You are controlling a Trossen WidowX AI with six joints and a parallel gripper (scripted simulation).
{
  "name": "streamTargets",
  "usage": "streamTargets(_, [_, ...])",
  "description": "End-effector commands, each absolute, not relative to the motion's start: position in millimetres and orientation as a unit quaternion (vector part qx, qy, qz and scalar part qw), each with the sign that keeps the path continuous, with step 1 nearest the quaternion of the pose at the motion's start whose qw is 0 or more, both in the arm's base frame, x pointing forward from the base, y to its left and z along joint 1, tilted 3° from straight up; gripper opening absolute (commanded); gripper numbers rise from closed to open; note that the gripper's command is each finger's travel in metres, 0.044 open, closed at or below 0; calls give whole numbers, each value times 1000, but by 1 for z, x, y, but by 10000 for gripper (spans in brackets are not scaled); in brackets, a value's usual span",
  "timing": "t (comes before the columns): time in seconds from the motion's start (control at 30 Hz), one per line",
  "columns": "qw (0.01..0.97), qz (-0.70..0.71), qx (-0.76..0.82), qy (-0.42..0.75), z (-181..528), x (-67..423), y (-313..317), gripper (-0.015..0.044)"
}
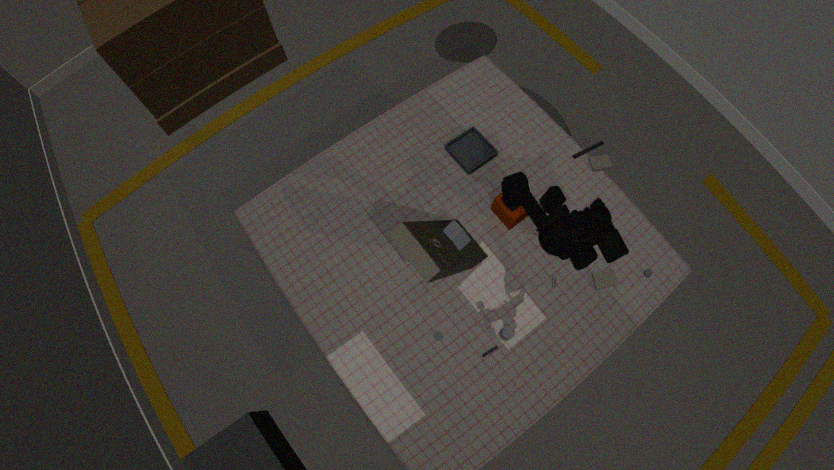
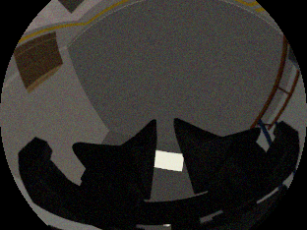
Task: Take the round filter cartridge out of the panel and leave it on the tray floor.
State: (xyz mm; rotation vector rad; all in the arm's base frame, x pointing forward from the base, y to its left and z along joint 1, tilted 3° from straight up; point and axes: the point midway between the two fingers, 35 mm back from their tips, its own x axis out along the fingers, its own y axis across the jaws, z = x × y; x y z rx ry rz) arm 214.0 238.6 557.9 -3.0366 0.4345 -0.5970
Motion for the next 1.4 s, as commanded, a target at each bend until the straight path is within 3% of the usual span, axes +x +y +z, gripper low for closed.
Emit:
streamTargets(0.0, [194, -252, -946, 65, 587, 161, 203, 89])
streamTargets(0.17, [429, -289, -855, -34, 606, 111, 146, 89])
streamTargets(0.33, [640, -281, -706, -109, 605, 90, 75, 89])
streamTargets(0.67, [914, -183, -336, -137, 546, 133, -34, 89])
streamTargets(0.97, [996, -91, 19, -16, 432, 220, -63, 89])
streamTargets(1.17, [971, -70, 196, 115, 336, 262, -37, 89])
streamTargets(1.37, [918, -91, 297, 247, 241, 272, 6, 89])
